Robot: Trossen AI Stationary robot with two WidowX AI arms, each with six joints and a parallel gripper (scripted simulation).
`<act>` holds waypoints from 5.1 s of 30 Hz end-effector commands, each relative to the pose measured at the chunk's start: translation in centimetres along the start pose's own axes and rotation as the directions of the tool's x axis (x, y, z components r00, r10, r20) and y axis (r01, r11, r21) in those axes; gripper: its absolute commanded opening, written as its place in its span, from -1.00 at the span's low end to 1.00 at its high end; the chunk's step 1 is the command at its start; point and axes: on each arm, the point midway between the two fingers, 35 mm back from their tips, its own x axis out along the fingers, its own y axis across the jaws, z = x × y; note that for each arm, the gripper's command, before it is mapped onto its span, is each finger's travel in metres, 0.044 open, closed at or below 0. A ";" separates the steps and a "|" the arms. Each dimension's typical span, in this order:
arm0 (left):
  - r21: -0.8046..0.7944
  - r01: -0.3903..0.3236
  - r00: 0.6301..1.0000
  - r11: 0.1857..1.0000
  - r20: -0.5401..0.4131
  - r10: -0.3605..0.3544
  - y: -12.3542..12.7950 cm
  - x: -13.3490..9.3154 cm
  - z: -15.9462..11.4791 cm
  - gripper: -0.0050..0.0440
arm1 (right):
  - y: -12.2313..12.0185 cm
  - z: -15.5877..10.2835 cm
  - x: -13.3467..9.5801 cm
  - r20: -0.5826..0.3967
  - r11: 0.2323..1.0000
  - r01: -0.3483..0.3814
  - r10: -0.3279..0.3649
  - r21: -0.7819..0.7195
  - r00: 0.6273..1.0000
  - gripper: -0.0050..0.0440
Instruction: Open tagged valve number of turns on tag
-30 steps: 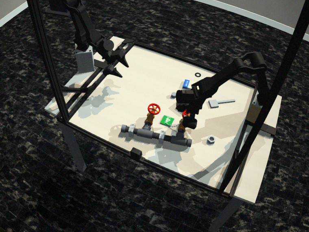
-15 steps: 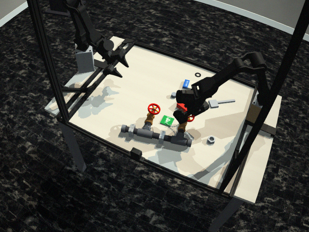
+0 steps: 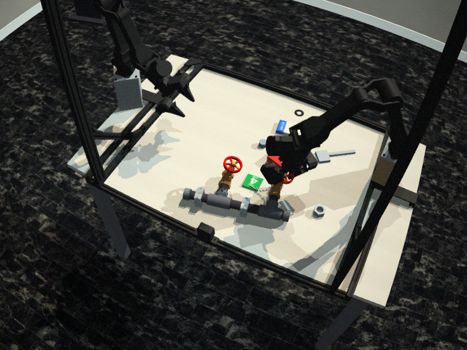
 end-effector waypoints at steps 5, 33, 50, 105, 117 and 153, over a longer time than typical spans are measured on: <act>0.000 0.000 1.000 1.000 0.000 0.000 0.0 0.0 0.0 0.84 | 0.0 0.0 0.0 -0.001 1.000 0.000 0.000 0.007 1.000 -0.04; 0.000 0.000 1.000 1.000 0.000 0.000 0.0 0.0 0.0 0.84 | 0.0 0.0 0.0 0.001 0.329 0.000 0.002 -0.944 1.000 -0.80; 0.000 0.000 1.000 1.000 0.000 0.000 0.0 0.0 0.0 0.84 | 0.0 0.0 0.0 0.000 -0.099 0.000 0.001 -0.995 1.000 -0.60; 0.000 0.000 1.000 1.000 0.000 0.000 0.0 0.0 0.0 0.84 | 0.0 0.0 0.0 -0.001 1.000 0.000 0.000 0.001 1.000 0.84; 0.000 0.000 1.000 1.000 0.000 0.000 0.0 0.0 0.0 0.84 | 0.0 0.0 0.0 -0.001 1.000 0.000 0.000 0.001 1.000 0.25; 0.000 0.000 1.000 1.000 0.000 0.000 0.0 0.0 0.0 0.84 | 0.0 0.0 0.0 0.001 0.275 0.000 0.002 -0.962 1.000 -0.80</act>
